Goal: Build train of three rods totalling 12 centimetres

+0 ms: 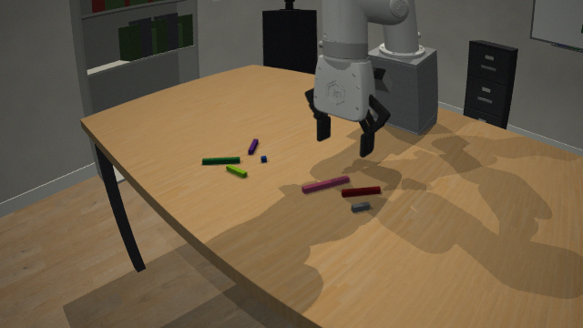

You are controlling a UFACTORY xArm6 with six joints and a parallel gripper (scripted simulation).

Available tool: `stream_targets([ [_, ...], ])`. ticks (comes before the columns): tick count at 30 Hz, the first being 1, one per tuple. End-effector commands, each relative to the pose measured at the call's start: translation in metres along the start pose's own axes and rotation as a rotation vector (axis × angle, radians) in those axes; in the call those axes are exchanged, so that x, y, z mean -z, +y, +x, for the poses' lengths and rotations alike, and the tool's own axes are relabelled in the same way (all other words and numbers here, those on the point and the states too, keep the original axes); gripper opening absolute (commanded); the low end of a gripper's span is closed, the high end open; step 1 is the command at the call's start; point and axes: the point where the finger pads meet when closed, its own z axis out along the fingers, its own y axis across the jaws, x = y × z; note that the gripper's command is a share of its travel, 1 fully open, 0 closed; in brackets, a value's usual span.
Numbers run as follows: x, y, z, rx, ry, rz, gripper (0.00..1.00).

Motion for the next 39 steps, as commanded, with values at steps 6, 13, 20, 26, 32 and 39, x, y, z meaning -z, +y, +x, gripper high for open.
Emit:
stream_targets([
  [6, 0.000, 0.001, -0.002, -0.005, -0.003, -0.002, 1.00],
  [13, 0.000, 0.011, -0.008, -0.059, -0.003, -0.020, 1.00],
  [20, 0.000, 0.028, -0.016, -0.161, 0.003, -0.048, 1.00],
  [26, 0.001, 0.044, -0.020, -0.278, 0.016, -0.065, 1.00],
  [32, 0.002, 0.056, -0.018, -0.435, 0.033, -0.064, 1.00],
  [39, 0.003, 0.057, -0.013, -0.561, 0.036, -0.046, 1.00],
])
